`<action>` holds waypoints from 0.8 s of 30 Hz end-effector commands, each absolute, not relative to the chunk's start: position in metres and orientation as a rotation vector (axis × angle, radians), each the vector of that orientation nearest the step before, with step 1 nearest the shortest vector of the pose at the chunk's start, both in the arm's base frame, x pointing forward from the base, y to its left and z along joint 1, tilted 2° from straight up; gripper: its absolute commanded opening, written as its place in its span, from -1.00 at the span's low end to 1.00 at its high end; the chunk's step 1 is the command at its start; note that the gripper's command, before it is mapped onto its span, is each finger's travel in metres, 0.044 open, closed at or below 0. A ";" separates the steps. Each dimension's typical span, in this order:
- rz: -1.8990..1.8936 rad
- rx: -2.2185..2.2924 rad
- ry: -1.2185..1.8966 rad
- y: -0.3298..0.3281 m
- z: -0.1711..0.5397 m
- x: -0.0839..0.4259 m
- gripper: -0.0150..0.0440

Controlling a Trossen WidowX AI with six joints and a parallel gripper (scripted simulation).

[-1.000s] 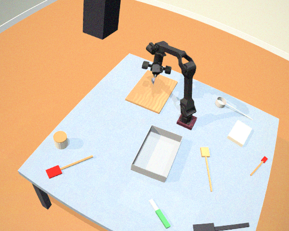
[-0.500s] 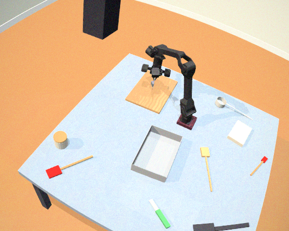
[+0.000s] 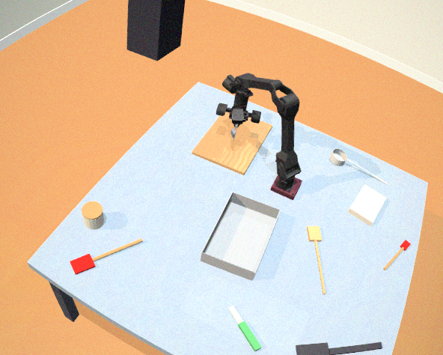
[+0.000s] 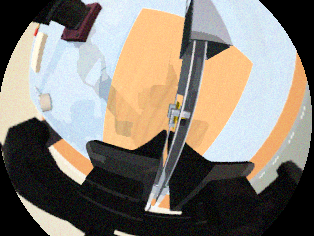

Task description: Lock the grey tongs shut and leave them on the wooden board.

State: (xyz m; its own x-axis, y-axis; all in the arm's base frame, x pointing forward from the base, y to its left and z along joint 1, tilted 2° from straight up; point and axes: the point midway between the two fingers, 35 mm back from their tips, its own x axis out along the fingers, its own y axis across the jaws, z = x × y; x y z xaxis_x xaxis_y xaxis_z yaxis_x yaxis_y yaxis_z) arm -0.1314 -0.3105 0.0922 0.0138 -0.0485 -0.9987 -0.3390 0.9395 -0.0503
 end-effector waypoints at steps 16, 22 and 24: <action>0.229 -0.311 1.546 -0.308 0.068 -0.129 -1.00; 0.235 -0.312 1.547 -0.308 0.069 -0.129 -0.64; 0.235 -0.312 1.547 -0.308 0.069 -0.129 -0.47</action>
